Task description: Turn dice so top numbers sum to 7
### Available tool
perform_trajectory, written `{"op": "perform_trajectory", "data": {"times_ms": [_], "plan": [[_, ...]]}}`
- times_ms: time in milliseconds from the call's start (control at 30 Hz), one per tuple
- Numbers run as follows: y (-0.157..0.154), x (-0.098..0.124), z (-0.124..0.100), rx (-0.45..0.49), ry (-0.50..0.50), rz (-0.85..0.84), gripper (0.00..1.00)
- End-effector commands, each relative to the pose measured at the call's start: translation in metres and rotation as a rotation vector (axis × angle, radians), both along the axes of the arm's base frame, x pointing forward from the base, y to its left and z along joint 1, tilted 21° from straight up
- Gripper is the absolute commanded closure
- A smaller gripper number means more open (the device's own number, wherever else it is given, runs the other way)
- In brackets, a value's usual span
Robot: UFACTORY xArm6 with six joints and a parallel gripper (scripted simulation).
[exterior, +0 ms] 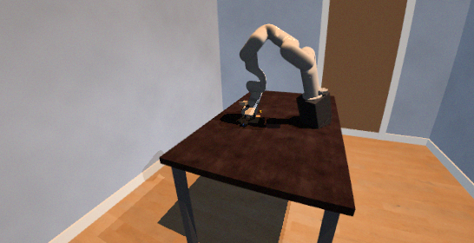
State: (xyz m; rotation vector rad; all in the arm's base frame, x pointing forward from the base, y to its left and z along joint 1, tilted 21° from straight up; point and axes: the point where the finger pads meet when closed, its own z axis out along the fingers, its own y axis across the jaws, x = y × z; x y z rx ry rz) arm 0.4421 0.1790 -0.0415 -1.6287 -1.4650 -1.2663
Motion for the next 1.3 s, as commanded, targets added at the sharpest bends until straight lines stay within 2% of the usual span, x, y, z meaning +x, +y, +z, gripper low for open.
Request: {"op": "perform_trajectory", "data": {"times_ms": [0, 600, 633, 700, 733, 800, 833, 900, 933, 1067, 1100, 1267], "plan": [[-0.0002, 0.0009, 0.0009, 0.000, -0.002, 0.000, 0.89], [-0.0002, 0.0009, 0.0009, 0.000, -0.002, 0.000, 0.89], [-0.0002, 0.0009, 0.0009, 0.000, -0.002, 0.000, 0.85], [-0.0002, 0.0009, 0.0009, 0.000, -0.002, 0.000, 0.85], [-0.0002, 0.0009, 0.0009, 0.000, -0.002, 0.000, 0.81], [-0.0002, 0.0009, 0.0009, 0.000, -0.002, 0.000, 0.81], [-0.0002, 0.0009, 0.0009, 0.000, -0.002, 0.000, 0.77], [-0.0002, 0.0009, 0.0009, 0.000, -0.002, 0.000, 0.77], [-0.0002, 0.0009, 0.0009, 0.000, -0.002, 0.000, 0.73], [-0.0002, 0.0009, 0.0009, 0.000, -0.002, 0.000, 0.73], [-0.0002, 0.0009, 0.0009, 0.000, -0.002, 0.000, 0.69], [-0.0002, 0.0009, 0.0009, 0.000, -0.002, 0.000, 0.69]]}}
